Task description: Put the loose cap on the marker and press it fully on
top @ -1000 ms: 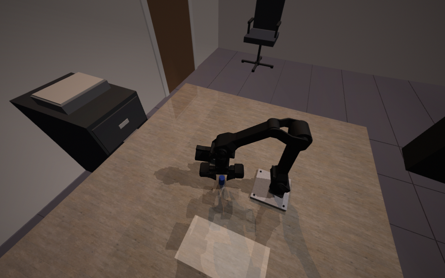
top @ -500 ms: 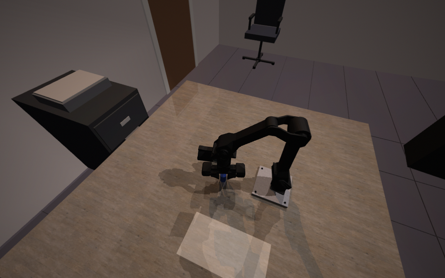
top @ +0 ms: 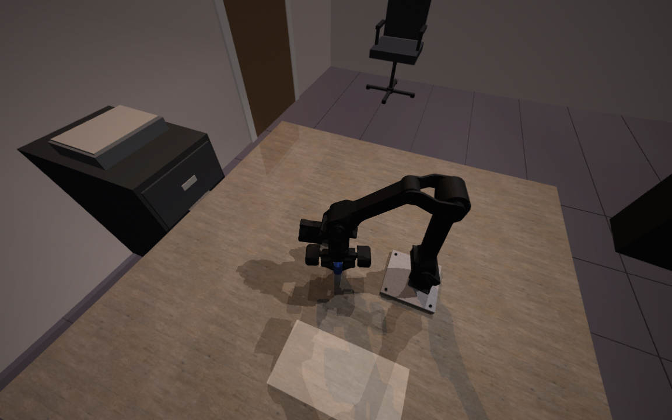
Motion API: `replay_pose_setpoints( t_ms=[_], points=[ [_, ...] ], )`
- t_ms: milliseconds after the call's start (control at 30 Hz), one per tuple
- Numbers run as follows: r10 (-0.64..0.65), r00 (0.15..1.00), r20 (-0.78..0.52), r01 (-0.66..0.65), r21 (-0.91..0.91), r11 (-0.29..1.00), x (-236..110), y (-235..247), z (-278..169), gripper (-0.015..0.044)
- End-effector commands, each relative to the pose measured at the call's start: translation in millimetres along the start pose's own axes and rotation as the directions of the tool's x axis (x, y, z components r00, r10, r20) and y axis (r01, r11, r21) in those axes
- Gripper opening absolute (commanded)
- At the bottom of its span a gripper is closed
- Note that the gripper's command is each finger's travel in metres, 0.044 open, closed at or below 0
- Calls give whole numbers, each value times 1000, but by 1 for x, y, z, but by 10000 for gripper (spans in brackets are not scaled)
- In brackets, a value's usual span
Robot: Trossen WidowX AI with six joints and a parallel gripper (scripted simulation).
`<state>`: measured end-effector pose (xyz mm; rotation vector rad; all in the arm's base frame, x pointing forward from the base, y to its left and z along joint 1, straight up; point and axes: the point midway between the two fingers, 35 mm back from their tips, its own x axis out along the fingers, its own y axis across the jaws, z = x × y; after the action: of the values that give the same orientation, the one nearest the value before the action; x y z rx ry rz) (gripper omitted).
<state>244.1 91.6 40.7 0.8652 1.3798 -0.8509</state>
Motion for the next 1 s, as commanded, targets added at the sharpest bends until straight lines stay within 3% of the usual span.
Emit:
replay_pose_setpoints(
  t_ms=[0, 667, 967],
  points=[
    [10, 1000, -2, -10, -2, 1000, -11, 3, 0, 0],
    [10, 1000, -2, -10, -2, 1000, -57, 1, 1, 0],
    [11, 1000, 0, -11, -2, 1000, -69, 12, 22, 0]
  ],
)
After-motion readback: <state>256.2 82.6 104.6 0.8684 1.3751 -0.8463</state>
